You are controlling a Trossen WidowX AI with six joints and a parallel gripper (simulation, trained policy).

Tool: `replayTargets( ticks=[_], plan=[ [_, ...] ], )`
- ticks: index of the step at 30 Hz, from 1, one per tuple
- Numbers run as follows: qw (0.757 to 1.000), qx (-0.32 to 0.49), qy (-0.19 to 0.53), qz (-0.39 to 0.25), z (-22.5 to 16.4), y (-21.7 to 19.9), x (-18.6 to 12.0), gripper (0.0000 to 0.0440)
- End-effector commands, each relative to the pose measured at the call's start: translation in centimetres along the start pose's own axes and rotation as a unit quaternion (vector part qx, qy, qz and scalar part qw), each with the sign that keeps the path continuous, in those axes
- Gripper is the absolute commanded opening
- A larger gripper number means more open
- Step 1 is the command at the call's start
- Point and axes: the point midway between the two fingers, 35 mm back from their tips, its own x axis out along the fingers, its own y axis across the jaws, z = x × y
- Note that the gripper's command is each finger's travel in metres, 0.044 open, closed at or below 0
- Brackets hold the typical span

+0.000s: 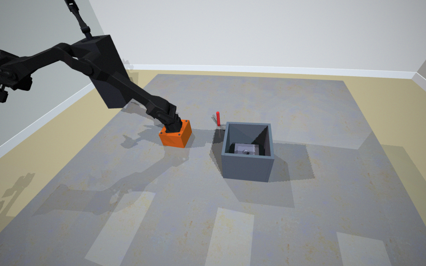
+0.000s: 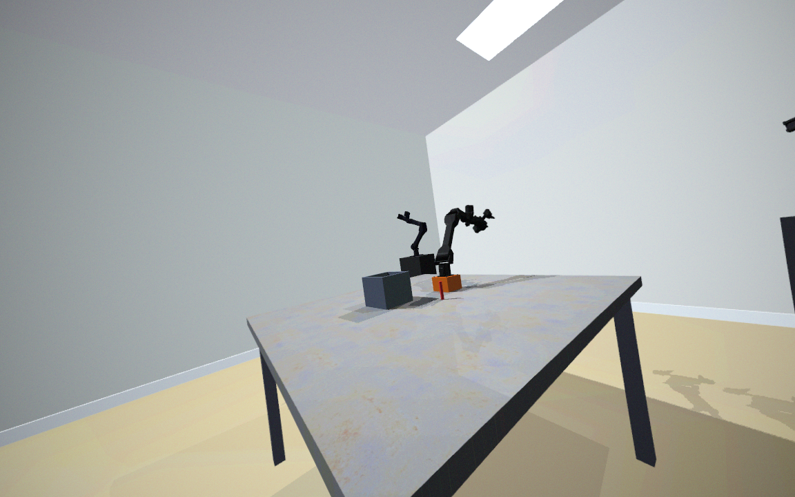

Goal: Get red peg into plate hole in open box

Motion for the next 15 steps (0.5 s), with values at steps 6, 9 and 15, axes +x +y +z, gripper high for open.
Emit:
replayTargets(
  ticks=[6, 9, 15],
  plan=[
    [1.000, -0.015, -0.004, -0.025, -1.4, -3.2, -2.2, 0.0439],
    [0.999, -0.020, 0.004, -0.046, -2.8, -5.3, -4.1, 0.0437],
    [0.995, -0.026, 0.028, -0.087, -5.9, -9.2, -8.5, 0.0436]
  ],
)
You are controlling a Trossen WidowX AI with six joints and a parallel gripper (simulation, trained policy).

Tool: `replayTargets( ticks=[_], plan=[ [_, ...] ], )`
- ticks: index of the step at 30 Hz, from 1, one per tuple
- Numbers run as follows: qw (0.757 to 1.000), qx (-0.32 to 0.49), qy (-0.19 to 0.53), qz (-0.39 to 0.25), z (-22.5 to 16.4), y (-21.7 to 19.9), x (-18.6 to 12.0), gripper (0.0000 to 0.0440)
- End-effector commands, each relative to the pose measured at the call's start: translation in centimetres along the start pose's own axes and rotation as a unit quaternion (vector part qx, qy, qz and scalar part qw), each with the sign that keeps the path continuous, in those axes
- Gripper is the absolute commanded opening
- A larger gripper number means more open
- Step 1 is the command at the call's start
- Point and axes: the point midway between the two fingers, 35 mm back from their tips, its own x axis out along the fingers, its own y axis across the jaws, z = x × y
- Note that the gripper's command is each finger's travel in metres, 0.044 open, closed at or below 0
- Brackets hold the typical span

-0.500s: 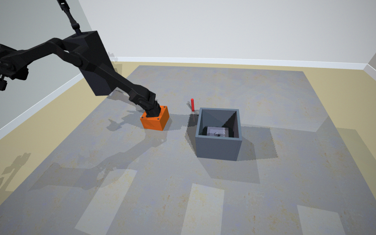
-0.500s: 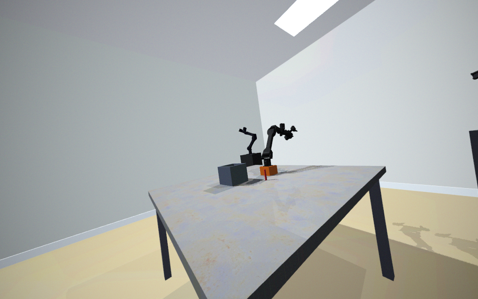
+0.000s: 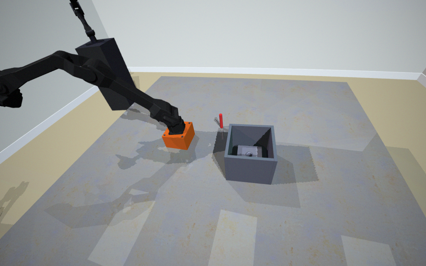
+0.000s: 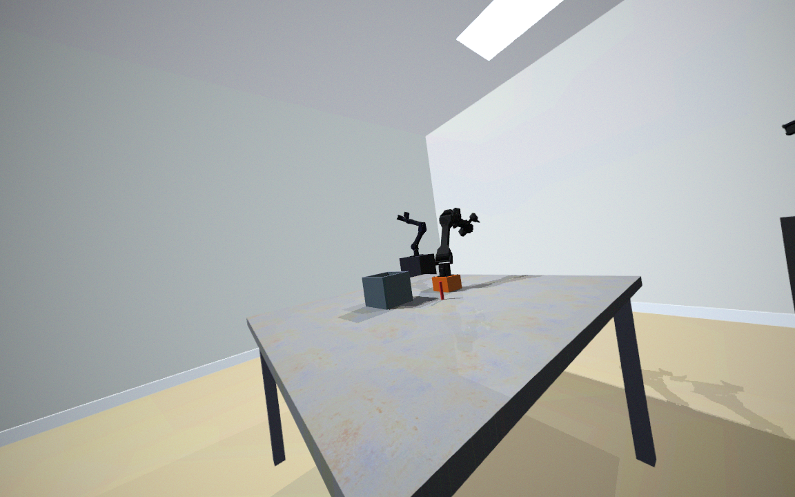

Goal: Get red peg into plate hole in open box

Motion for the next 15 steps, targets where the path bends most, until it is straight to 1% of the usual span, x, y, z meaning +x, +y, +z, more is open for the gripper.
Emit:
replayTargets(
  ticks=[1, 8, 15],
  plan=[
    [1.000, 0.003, 0.023, -0.020, -2.9, -1.9, -3.1, 0.0436],
    [0.996, 0.004, 0.065, -0.064, -7.1, -5.5, -8.7, 0.0440],
    [0.987, 0.017, 0.116, -0.109, -11.3, -7.7, -15.3, 0.0440]
  ],
)
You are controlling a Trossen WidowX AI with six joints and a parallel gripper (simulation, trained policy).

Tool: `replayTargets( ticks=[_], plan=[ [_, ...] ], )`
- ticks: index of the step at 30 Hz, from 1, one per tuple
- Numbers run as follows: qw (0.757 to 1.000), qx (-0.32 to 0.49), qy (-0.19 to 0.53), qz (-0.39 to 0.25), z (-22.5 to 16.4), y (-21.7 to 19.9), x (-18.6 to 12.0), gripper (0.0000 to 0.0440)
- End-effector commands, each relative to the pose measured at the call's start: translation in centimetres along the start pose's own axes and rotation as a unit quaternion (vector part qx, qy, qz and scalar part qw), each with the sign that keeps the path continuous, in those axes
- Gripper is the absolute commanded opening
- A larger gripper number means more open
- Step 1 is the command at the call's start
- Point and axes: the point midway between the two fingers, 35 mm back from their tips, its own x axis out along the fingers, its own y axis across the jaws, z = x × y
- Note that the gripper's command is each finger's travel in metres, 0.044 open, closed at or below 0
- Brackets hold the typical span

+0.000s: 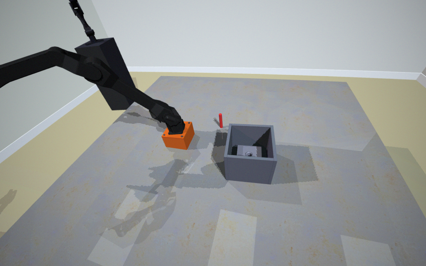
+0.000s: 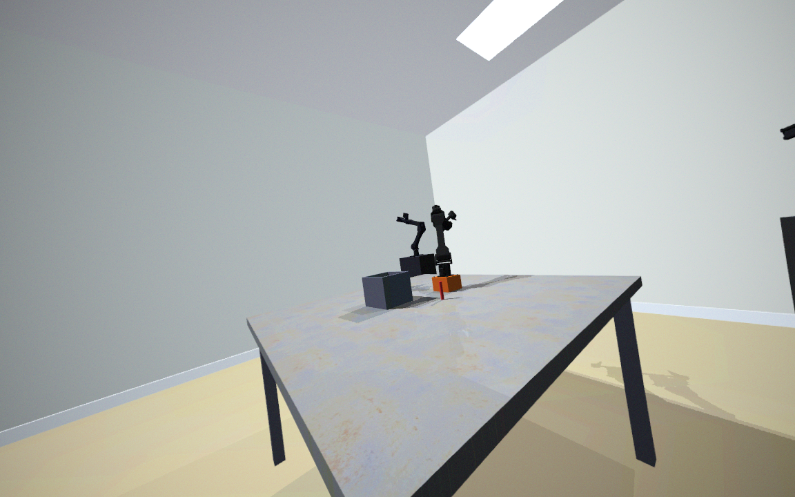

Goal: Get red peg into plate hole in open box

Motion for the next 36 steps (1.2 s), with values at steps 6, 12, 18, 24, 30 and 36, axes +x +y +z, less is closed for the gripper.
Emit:
replayTargets(
  ticks=[6, 12, 18, 24, 30, 36],
  plan=[
    [0.995, 0.031, 0.075, -0.051, -7.1, -2.5, -8.1, 0.0440],
    [0.987, 0.054, 0.120, -0.090, -10.6, -3.8, -13.6, 0.0440],
    [0.975, 0.079, 0.160, -0.130, -13.5, -4.5, -19.2, 0.0440],
    [0.960, 0.105, 0.196, -0.171, -15.7, -4.7, -24.7, 0.0440],
    [0.942, 0.130, 0.226, -0.213, -17.2, -4.5, -30.1, 0.0440],
    [0.921, 0.154, 0.249, -0.258, -18.0, -4.1, -35.1, 0.0440]
  ],
)
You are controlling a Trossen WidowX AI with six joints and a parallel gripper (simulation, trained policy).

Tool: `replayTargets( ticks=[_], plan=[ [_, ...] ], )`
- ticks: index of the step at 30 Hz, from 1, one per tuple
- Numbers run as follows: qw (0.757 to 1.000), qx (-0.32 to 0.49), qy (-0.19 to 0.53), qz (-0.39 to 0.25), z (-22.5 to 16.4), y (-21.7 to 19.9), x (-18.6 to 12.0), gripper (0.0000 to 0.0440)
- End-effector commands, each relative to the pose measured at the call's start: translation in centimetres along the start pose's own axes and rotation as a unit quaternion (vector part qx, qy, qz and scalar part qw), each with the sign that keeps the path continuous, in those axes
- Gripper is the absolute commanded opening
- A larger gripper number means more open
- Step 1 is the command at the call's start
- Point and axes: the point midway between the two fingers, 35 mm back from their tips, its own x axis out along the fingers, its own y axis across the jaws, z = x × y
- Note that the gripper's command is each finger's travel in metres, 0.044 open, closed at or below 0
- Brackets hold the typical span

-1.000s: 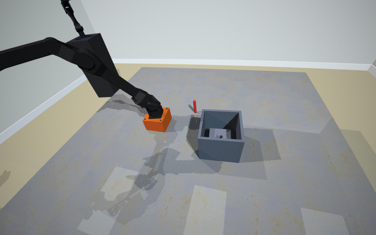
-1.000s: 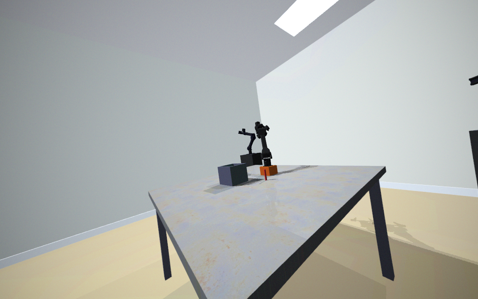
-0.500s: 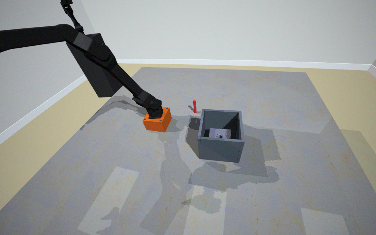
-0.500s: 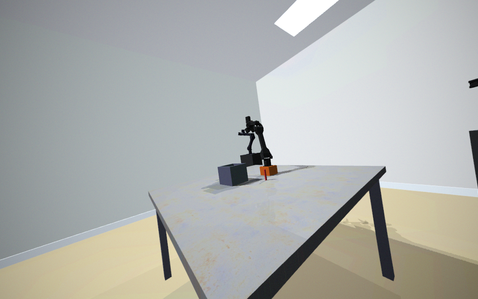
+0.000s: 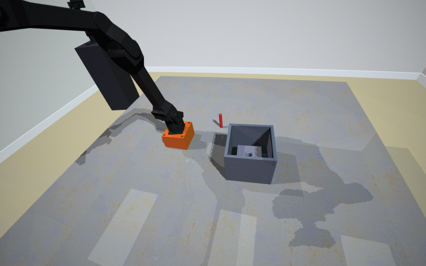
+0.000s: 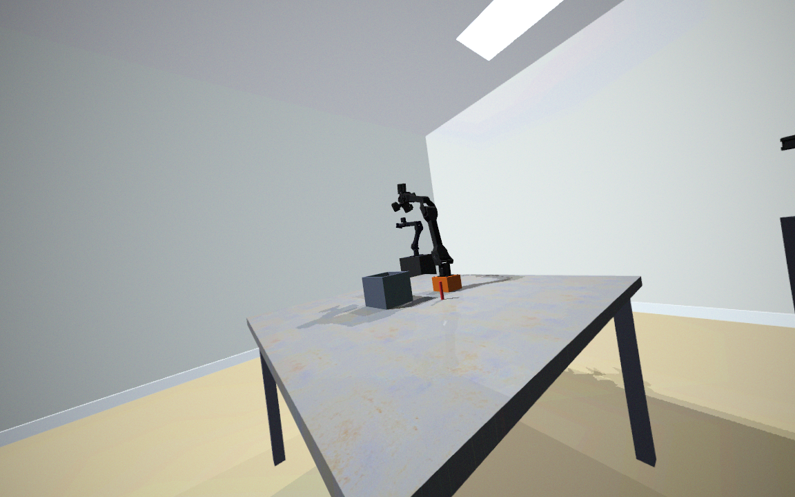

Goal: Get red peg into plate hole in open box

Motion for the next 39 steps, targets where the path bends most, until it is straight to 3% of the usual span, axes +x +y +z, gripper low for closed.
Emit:
replayTargets(
  ticks=[1, 20, 39],
  plan=[
    [0.999, 0.023, 0.018, -0.027, -2.0, -1.1, -2.8, 0.0440],
    [0.975, 0.103, 0.058, -0.188, -6.8, -7.5, -14.6, 0.0440],
    [0.914, 0.150, 0.071, -0.370, -8.5, -11.6, -27.4, 0.0440]
  ],
)
